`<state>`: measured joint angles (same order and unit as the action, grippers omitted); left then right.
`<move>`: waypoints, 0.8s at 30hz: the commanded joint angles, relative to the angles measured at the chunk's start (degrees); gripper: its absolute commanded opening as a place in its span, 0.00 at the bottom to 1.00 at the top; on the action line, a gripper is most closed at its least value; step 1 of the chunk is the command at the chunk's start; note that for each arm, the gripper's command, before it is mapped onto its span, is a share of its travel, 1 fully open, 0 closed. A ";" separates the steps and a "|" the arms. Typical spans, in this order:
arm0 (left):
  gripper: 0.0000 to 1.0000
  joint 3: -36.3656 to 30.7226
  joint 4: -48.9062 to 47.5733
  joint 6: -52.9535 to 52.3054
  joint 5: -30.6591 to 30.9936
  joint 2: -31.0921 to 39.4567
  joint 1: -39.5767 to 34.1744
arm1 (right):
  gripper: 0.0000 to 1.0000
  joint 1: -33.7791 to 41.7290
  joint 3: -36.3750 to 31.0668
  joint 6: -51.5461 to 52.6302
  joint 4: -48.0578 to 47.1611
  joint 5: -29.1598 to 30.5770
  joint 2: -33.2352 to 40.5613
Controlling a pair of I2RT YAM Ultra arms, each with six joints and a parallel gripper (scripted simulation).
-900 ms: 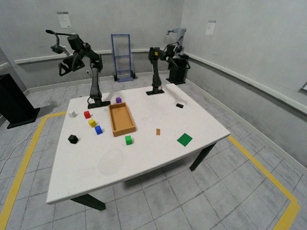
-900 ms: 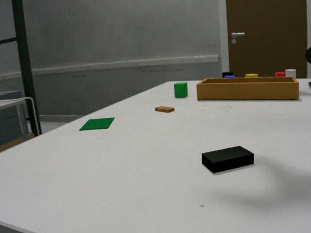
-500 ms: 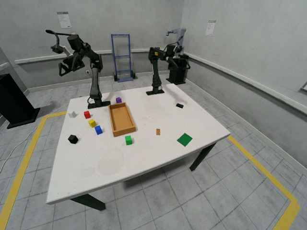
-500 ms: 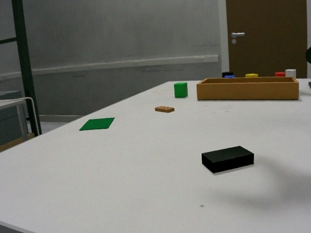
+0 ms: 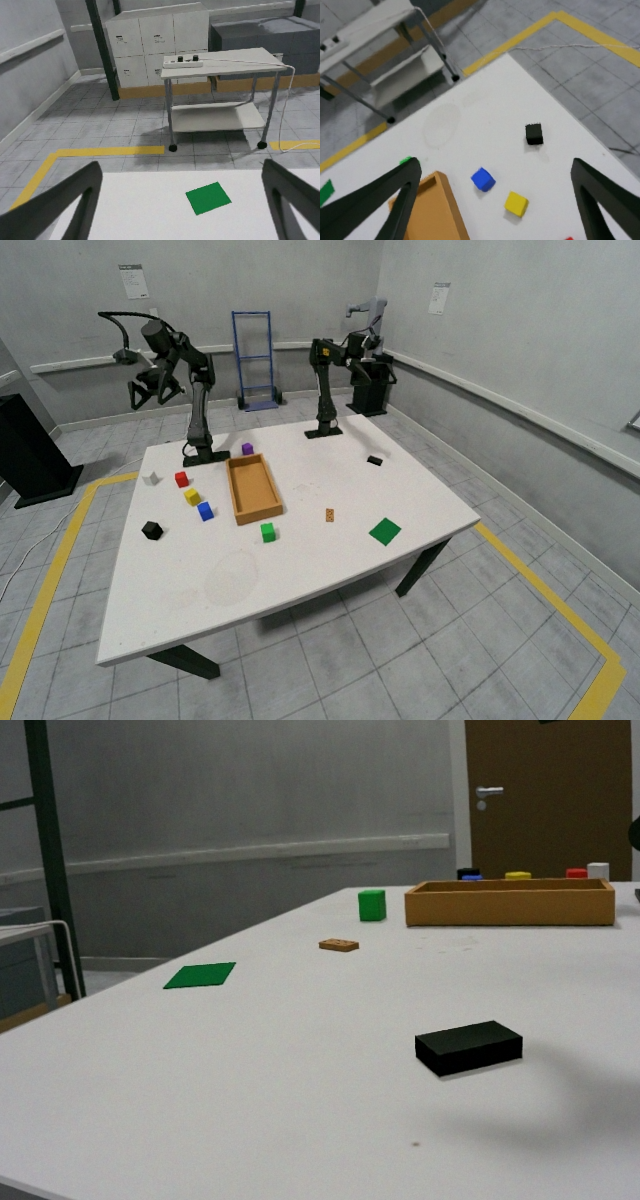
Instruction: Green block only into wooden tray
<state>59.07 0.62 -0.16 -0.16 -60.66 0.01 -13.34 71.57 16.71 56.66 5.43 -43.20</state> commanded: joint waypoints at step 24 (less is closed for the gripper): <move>1.00 0.46 -0.31 0.08 0.09 0.34 -0.01 | 1.00 -2.21 -26.42 -9.23 19.35 8.35 14.64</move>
<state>59.07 0.62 -0.16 -0.16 -60.66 0.01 -15.53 44.99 7.97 76.29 12.91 -29.67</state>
